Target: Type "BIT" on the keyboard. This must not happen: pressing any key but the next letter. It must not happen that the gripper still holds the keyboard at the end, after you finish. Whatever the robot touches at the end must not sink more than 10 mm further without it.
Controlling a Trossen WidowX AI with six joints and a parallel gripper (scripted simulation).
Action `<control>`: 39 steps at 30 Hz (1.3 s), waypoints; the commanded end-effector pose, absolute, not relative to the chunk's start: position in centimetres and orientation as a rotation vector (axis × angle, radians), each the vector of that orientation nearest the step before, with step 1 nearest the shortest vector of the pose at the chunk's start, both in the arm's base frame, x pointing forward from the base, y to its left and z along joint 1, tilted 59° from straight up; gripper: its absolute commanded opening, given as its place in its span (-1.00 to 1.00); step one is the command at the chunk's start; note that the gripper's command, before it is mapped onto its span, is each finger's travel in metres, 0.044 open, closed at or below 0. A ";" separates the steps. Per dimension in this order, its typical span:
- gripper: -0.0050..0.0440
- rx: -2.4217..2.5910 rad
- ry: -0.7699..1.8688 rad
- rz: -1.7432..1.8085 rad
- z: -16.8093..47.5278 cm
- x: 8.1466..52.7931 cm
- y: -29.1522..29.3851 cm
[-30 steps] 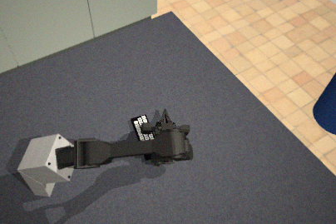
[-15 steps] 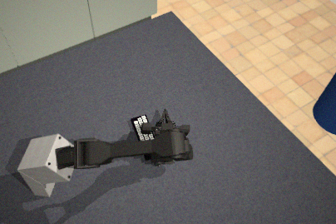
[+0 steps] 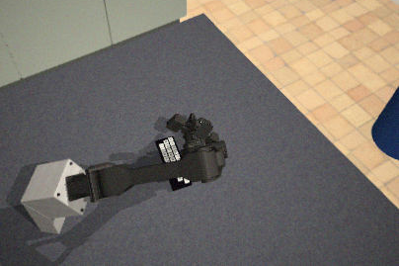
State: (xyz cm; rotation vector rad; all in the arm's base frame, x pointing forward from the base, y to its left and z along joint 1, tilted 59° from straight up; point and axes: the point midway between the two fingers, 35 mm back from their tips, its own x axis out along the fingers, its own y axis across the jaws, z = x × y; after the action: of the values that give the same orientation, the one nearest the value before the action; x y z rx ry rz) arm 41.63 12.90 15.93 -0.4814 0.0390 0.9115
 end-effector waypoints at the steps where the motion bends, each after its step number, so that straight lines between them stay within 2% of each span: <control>1: -0.80 -0.441 0.105 0.868 15.9 41.9 13.6; 8: -0.80 -0.301 0.361 0.661 14.1 42.4 15.1; 16: -0.80 -0.188 0.559 0.362 12.0 42.4 14.0; 18: -0.80 -0.188 0.559 0.362 12.0 42.4 14.0; 27: -0.80 -0.098 0.666 -0.055 10.9 40.8 11.8; 33: -0.80 -0.087 0.638 -0.323 11.3 39.1 10.2; 39: -0.80 -0.151 0.635 -0.440 10.5 37.4 9.6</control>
State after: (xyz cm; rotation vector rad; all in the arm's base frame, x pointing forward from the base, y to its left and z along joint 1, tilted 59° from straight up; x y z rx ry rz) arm 38.62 9.86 11.27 -0.0992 0.6324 -0.3630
